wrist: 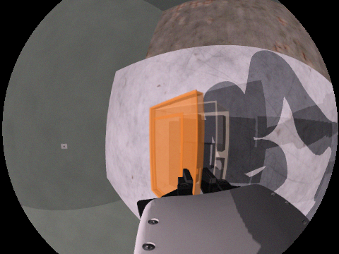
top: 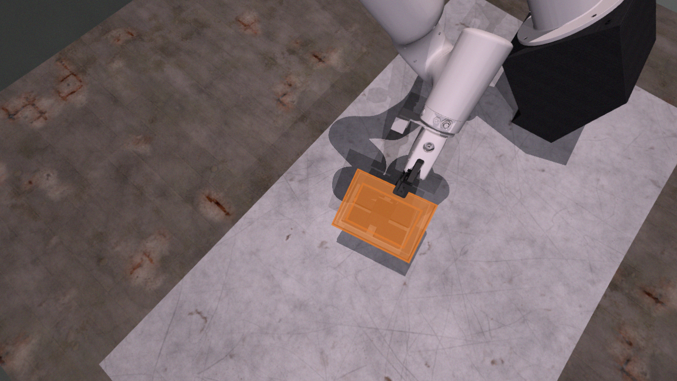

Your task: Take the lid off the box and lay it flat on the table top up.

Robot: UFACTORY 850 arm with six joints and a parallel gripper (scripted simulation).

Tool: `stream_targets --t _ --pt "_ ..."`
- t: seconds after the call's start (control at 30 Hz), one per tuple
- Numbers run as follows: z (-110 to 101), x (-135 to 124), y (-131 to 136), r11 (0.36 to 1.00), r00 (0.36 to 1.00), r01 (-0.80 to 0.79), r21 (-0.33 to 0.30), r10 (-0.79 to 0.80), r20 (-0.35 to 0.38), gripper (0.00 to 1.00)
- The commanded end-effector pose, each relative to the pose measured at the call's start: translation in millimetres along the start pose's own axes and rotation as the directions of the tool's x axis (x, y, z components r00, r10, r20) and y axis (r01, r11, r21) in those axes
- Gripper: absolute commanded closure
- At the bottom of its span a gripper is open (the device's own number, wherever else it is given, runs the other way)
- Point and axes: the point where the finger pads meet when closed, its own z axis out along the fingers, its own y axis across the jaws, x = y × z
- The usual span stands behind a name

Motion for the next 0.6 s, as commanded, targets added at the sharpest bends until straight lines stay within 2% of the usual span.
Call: stream_targets --t 0.0,0.37,0.57 --pt "-1 0 -2 1.000 1.000 0.000 0.000 0.000 0.000 1.00" --pt "-11 0 -19 1.000 1.000 0.000 0.000 0.000 0.000 1.00" --pt "-12 0 -20 1.000 1.000 0.000 0.000 0.000 0.000 1.00"
